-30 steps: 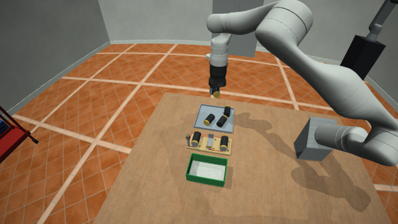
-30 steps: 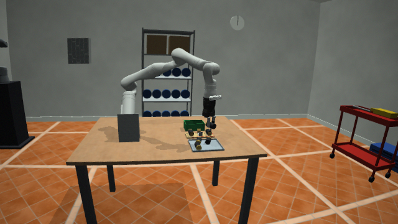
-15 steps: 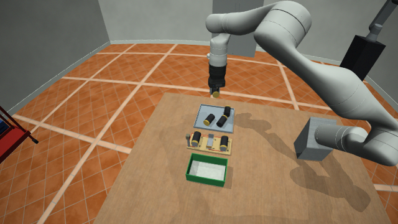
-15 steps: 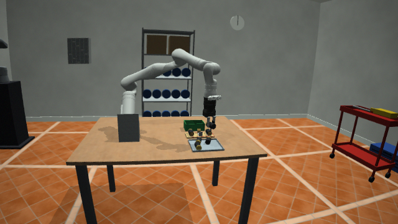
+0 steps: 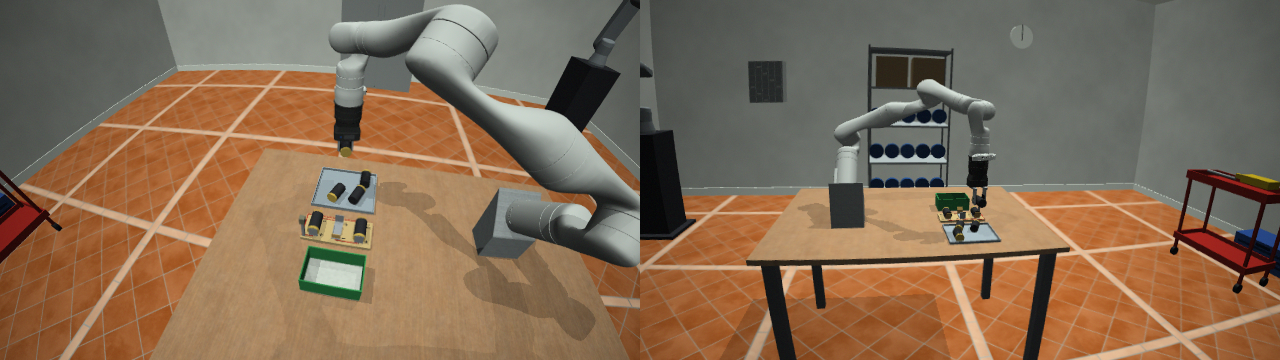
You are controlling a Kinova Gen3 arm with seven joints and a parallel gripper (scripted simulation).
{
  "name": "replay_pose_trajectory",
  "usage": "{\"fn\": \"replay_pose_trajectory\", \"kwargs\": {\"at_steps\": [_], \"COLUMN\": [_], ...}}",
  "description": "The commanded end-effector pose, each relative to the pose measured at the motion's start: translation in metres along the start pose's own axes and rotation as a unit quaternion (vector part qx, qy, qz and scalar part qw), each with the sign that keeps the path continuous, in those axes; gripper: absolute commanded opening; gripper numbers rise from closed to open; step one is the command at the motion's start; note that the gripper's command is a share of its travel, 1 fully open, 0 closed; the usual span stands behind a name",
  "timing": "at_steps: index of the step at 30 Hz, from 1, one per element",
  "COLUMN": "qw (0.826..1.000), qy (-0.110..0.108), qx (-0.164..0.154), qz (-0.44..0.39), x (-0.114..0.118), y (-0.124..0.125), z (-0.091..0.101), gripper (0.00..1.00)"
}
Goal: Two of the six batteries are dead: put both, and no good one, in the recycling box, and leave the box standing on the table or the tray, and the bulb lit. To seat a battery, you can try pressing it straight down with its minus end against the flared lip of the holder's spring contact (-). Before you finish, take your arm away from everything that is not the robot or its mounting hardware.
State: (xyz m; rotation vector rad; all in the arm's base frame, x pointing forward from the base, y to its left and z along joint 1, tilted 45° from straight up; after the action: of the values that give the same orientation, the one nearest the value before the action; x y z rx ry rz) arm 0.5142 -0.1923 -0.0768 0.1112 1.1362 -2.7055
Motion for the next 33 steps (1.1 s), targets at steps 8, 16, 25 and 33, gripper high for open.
{"fn": "replay_pose_trajectory", "kwargs": {"at_steps": [8, 16, 25, 33], "qw": [0.998, 0.995, 0.985, 0.976], "qy": [0.0, 0.0, 0.0, 0.0], "qx": [0.001, 0.001, 0.001, 0.001], "qz": [-0.059, -0.103, -0.171, -0.217], "x": [-0.0006, -0.0006, -0.0006, -0.0006], "y": [0.0002, 0.0002, 0.0002, 0.0002], "z": [0.0009, 0.0009, 0.0009, 0.0009], "gripper": [0.57, 0.57, 0.57, 0.57]}}
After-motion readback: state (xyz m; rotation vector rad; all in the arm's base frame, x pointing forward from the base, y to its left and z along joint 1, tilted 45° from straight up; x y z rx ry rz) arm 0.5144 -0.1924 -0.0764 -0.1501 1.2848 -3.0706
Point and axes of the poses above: the point where the finger pads meet when closed, its own z axis back along the fingers, its own x axis across the jaws, y = z × x, the point moved 7 cm from there along z, back along the fingers, and after that the axes turned 2 degrees about z, right-handed, at the moved point
